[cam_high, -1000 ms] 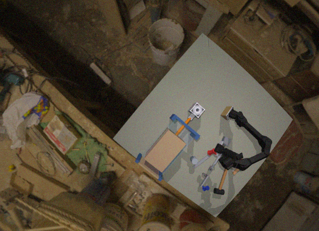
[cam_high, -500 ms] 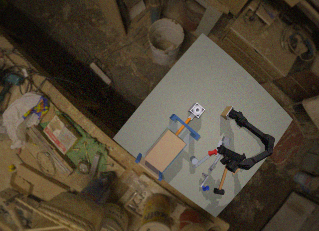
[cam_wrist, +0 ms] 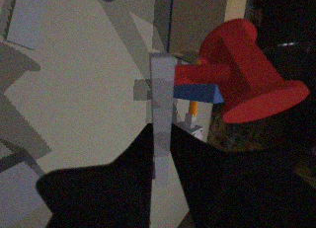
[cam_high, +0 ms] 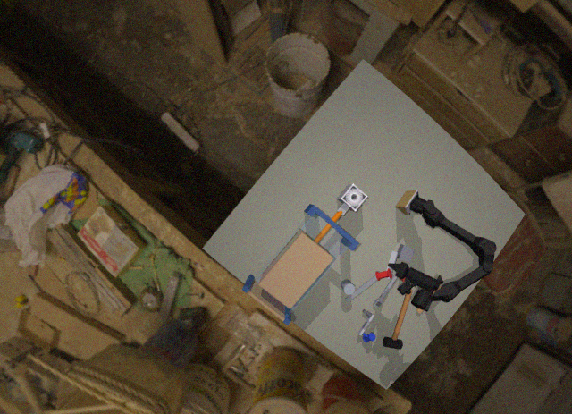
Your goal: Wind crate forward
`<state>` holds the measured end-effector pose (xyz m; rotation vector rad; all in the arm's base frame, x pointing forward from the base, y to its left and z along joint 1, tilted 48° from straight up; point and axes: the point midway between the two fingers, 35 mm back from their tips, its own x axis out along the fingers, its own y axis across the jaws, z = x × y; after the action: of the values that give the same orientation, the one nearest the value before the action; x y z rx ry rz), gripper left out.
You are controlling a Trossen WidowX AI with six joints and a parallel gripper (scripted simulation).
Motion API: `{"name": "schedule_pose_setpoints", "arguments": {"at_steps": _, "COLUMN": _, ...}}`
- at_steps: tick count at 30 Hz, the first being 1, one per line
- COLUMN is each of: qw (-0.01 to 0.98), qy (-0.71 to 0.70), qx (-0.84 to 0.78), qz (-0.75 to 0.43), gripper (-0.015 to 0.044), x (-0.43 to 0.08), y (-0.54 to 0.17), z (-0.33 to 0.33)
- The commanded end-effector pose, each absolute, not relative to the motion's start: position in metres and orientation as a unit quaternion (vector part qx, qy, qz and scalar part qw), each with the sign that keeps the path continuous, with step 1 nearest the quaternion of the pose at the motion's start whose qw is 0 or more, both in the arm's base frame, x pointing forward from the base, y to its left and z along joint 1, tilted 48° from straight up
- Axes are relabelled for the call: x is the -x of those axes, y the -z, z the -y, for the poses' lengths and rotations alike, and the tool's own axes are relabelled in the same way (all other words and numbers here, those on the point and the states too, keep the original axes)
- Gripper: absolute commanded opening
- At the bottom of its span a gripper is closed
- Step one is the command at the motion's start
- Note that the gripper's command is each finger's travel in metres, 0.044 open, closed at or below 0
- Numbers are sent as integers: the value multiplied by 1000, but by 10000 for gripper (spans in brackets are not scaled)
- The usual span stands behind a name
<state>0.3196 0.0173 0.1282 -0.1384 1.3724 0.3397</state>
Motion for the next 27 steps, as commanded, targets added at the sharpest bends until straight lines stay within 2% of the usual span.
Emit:
{"name": "schedule_pose_setpoints", "arguments": {"at_steps": 1, "qw": 767, "qy": -121, "qx": 88, "qz": -623, "gripper": 0, "x": -319, "y": -129, "z": -15}}
{"name": "schedule_pose_setpoints", "arguments": {"at_steps": 27, "qw": 787, "qy": 32, "qx": 214, "qz": -577, "gripper": 0, "x": -318, "y": -130, "z": -15}}
